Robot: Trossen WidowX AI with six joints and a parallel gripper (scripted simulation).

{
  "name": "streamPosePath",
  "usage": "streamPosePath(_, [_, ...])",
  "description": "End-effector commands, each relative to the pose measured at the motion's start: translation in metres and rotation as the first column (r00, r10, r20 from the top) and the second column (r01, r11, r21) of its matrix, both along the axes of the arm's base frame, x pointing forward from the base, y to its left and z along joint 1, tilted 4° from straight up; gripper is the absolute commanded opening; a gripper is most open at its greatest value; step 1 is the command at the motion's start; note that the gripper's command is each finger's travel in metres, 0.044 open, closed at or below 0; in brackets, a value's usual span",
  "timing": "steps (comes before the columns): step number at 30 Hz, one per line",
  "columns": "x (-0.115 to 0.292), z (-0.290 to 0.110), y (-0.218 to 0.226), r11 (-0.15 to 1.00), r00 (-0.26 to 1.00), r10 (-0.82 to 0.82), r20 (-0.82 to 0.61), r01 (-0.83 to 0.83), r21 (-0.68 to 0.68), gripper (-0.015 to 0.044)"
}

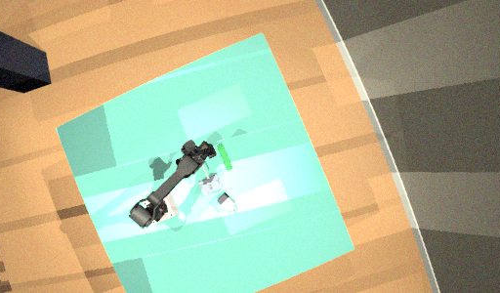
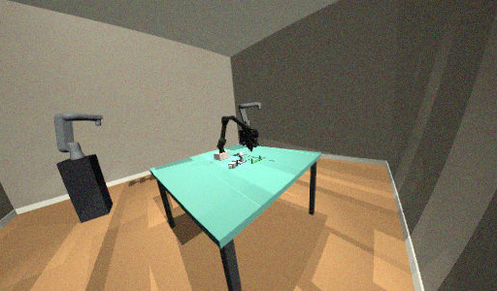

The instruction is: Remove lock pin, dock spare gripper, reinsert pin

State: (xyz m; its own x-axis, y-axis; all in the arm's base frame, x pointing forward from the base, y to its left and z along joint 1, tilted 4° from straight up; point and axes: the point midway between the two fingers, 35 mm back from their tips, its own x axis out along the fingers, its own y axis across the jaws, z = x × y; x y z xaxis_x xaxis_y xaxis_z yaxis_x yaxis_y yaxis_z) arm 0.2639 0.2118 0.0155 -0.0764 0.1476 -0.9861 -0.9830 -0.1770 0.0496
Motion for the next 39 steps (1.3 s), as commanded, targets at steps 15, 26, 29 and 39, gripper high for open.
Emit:
streamPosePath(15, [-0.002, 0.015, -0.001, 1.000, 1.000, 0.001, -0.018, -0.002, -0.012, 0.0000])
streamPosePath(26, [0.021, 0.019, 0.013, 1.000, 1.000, -0.006, -0.015, 0.006, -0.011, 0.0000])
streamPosePath(29, [0.029, 0.021, 0.017, 1.000, 1.000, -0.009, -0.015, 0.009, -0.011, 0.0000])
streamPosePath(39, [0.056, 0.024, 0.033, 1.000, 1.000, -0.018, -0.012, 0.018, -0.009, 0.0000])
